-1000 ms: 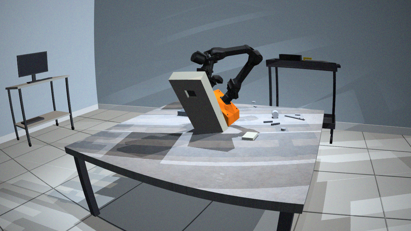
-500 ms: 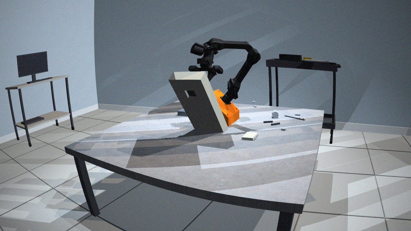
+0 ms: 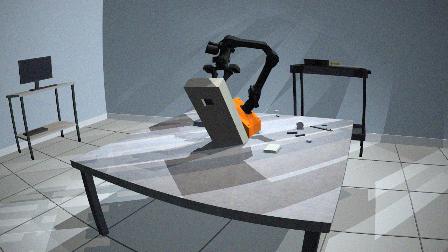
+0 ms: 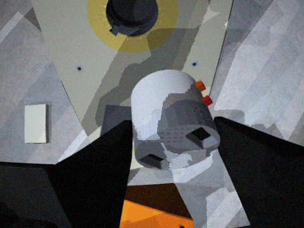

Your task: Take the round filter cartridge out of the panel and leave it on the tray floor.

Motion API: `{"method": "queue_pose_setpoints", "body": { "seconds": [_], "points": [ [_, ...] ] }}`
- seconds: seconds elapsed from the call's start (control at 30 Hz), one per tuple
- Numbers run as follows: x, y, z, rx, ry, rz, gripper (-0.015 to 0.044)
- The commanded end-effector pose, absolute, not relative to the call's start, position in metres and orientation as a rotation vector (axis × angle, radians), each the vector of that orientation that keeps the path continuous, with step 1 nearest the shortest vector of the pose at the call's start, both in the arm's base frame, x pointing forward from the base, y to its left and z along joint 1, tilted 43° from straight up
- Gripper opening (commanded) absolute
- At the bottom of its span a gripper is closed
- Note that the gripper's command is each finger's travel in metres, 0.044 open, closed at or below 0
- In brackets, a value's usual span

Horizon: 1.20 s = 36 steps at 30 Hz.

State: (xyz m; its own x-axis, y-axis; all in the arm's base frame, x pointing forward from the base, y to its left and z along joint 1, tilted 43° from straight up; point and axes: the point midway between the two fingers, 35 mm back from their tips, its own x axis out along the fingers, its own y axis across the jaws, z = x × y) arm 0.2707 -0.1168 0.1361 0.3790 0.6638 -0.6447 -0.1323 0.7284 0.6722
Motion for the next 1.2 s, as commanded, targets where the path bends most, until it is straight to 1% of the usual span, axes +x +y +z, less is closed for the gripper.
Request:
{"method": "queue_pose_setpoints", "body": {
  "seconds": [0.0, 0.27, 0.33, 0.4, 0.8, 1.17],
  "points": [
    [0.275, -0.132, 0.122, 0.569, 1.067, 0.543, 0.0000],
    [0.280, -0.157, 0.088, 0.566, 1.065, 0.543, 0.0000],
    [0.277, -0.150, 0.094, 0.583, 1.076, 0.539, 0.0000],
    [0.273, -0.157, 0.085, 0.608, 1.108, 0.492, 0.0000],
    [0.223, -0.223, 0.015, 0.839, 1.332, -0.012, 0.0000],
    [0.166, -0.273, -0.036, 1.037, 1.404, -0.529, 0.0000]
  ]
}}
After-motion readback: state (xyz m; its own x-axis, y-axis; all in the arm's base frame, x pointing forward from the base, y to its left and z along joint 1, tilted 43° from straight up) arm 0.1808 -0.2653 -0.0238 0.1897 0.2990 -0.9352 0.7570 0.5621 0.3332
